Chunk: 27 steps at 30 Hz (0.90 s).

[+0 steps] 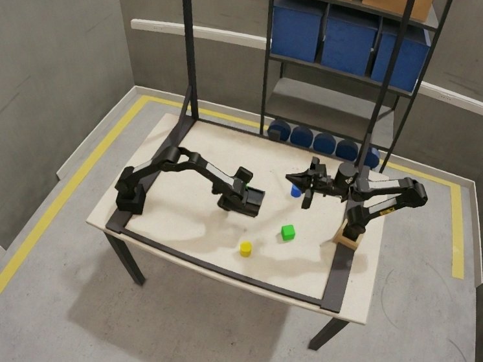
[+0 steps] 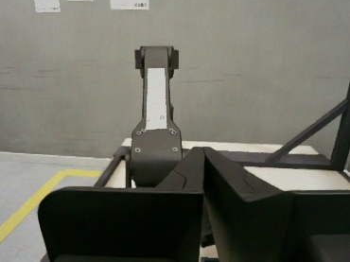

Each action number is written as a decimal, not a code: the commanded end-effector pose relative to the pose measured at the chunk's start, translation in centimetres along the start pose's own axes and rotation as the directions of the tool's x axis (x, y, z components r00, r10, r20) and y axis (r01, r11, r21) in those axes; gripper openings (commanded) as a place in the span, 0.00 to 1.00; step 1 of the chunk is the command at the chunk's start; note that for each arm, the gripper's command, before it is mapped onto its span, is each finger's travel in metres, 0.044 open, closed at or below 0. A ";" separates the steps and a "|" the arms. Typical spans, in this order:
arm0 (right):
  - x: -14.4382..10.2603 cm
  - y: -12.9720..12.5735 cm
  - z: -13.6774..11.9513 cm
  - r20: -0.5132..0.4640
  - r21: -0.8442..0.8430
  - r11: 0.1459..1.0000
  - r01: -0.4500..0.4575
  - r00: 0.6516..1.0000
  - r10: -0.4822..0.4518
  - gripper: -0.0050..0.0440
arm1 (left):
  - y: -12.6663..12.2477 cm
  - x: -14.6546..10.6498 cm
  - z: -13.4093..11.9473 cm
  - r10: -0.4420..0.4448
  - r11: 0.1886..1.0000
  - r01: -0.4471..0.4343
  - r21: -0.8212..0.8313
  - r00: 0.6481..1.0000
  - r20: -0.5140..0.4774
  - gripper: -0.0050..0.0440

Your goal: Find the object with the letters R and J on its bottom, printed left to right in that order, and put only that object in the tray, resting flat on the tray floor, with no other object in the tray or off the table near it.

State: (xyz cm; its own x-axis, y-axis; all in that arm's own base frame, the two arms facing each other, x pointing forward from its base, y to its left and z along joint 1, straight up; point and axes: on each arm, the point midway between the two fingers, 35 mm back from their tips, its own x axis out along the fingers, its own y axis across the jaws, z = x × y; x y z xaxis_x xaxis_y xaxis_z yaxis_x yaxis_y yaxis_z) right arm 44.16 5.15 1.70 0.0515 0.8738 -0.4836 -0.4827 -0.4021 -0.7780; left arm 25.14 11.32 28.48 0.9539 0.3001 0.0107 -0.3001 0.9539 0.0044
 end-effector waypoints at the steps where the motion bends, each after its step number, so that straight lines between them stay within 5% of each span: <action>1: 0.6 -2.1 -0.4 0.003 -0.088 0.996 0.004 1.000 -0.004 0.48 | 0.4 -0.3 -0.2 0.011 1.000 -0.011 -0.005 1.000 0.001 0.00; 27: 6.9 -5.9 -0.4 0.096 -0.333 0.943 0.012 0.995 0.021 0.48 | 2.2 -1.4 -0.8 0.067 0.998 -0.067 -0.006 0.998 -0.004 0.00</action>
State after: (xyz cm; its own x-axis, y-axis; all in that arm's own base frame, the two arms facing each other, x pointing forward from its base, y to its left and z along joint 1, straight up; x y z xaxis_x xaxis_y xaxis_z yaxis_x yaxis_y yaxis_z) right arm 46.82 12.25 1.35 -0.0444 0.8843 -0.4647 -0.2381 -0.4612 -0.8548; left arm 23.50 12.90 27.77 0.9343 0.3566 0.0065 -0.3566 0.9343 0.0036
